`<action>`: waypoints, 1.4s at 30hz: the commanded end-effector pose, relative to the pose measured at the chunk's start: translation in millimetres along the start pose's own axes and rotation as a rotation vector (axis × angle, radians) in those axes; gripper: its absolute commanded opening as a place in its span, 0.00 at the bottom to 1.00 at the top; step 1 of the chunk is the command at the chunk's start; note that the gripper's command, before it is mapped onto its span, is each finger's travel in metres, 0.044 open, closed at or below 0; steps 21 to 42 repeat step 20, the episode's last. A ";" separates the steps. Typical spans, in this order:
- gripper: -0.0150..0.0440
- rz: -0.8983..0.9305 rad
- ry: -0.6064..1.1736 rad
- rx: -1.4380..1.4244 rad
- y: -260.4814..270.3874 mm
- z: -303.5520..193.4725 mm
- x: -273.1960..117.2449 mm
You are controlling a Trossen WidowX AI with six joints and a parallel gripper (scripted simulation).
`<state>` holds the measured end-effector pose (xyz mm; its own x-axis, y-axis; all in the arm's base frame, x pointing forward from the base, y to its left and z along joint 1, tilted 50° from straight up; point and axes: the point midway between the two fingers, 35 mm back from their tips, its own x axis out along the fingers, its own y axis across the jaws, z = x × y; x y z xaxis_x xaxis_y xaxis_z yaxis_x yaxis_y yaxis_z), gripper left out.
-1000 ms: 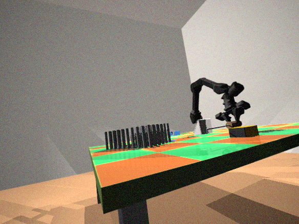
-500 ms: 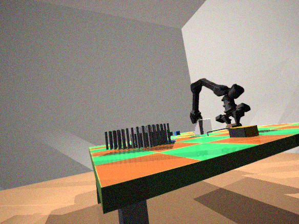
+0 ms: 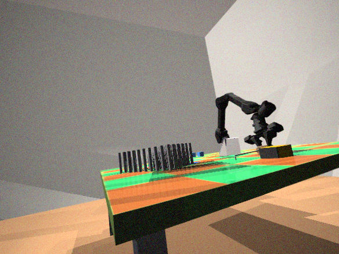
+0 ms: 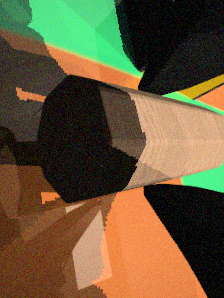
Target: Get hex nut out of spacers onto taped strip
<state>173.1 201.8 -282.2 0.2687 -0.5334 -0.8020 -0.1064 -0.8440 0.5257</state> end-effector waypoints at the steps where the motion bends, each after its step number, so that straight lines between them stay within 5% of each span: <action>1: 0.25 0.000 0.007 -0.002 1.6 0.4 2.3; 4: 0.25 0.000 0.007 -0.002 3.0 1.5 4.3; 20: 0.97 0.000 0.000 0.000 1.8 1.5 2.6; 42: 0.97 0.000 0.000 0.000 1.8 1.5 2.6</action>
